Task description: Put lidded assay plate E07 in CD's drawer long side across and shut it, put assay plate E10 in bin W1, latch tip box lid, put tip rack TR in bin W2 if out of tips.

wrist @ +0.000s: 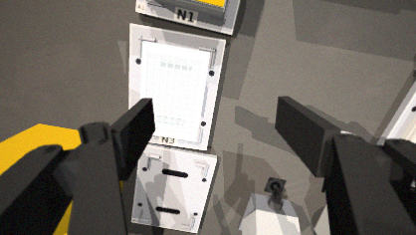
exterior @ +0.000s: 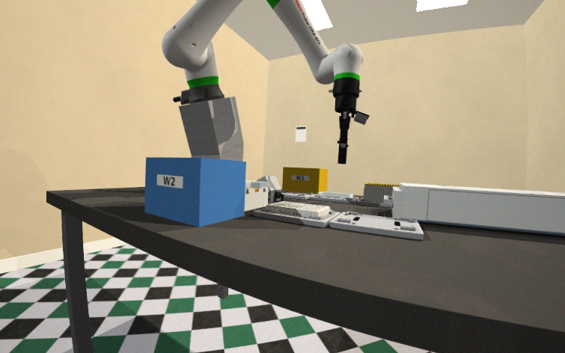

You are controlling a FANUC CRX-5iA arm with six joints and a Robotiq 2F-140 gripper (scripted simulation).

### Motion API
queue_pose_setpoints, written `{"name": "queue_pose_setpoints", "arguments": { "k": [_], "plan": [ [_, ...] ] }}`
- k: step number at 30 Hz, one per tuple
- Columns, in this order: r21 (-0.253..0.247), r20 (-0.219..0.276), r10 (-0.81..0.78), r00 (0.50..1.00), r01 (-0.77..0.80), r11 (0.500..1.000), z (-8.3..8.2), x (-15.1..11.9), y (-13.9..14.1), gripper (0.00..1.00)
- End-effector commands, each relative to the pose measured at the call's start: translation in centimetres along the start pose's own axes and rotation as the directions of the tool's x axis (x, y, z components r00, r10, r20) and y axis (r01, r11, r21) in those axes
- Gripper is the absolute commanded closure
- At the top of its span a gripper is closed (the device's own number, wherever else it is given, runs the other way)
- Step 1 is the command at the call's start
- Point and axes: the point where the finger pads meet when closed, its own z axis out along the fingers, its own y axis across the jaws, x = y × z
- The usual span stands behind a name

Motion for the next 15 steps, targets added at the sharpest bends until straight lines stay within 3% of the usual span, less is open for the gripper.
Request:
{"name": "queue_pose_setpoints", "arguments": {
  "k": [1, 11, 15],
  "plan": [
    [-0.023, -0.029, 0.164, 0.986, -0.165, 0.986, -0.2, -0.5, -2.0, 0.3],
    [-0.023, -0.029, 0.164, 0.986, -0.165, 0.986, -0.3, -1.8, -5.8, 0.3],
    [-0.023, -0.029, 0.164, 0.986, -0.165, 0.986, -0.3, -1.8, -5.8, 0.3]
  ]
}}
